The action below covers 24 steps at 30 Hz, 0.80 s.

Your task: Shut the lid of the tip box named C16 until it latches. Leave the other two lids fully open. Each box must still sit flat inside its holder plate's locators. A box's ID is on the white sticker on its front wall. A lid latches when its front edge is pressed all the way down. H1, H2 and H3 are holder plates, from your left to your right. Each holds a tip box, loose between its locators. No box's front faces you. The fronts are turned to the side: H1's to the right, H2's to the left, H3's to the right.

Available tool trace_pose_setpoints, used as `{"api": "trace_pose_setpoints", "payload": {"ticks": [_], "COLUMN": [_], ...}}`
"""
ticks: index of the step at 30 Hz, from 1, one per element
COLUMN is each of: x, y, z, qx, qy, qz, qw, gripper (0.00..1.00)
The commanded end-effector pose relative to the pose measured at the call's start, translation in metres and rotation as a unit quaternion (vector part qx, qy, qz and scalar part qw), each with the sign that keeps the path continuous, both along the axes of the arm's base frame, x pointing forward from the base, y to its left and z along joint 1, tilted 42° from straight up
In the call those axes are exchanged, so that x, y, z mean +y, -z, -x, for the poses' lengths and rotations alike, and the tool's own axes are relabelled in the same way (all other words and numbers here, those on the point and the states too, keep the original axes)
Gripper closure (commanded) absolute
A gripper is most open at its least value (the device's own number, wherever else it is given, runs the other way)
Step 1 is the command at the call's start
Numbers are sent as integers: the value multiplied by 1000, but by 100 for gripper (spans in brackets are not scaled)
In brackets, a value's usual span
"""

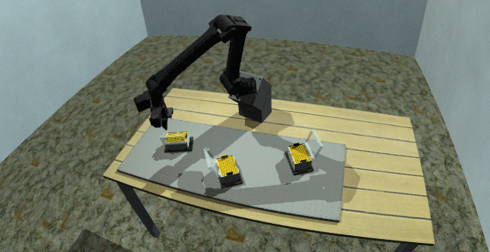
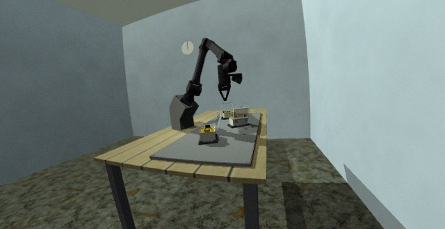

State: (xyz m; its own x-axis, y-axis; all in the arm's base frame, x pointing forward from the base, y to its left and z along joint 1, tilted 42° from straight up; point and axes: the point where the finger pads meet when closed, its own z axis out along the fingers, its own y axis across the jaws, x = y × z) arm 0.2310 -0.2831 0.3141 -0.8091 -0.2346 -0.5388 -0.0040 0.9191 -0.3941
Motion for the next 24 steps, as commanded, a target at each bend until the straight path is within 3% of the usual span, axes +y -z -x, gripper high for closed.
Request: {"api": "trace_pose_setpoints", "payload": {"ticks": [1, 9, 10, 12, 13, 19, 23, 24], "x": [-6, -6, -9, -9, -6, -15, -18, -18], "y": [-33, -33, -19, -19, 6, 29, 30, 12], "z": [-5, -5, -12, -12, -12, -30, -28, -27], "qx": [-16, -16, -14, -14, -3, -3, -3, -10], "qy": [-7, -7, -3, -3, -3, -3, 3, -1], "qz": [32, 32, 18, 18, 1, 1, 1, 16], "qw": [999, 999, 1000, 1000, 1000, 1000, 1000, 1000], "gripper": [100, 100, 100, 100, 100, 100, 100, 100]}}
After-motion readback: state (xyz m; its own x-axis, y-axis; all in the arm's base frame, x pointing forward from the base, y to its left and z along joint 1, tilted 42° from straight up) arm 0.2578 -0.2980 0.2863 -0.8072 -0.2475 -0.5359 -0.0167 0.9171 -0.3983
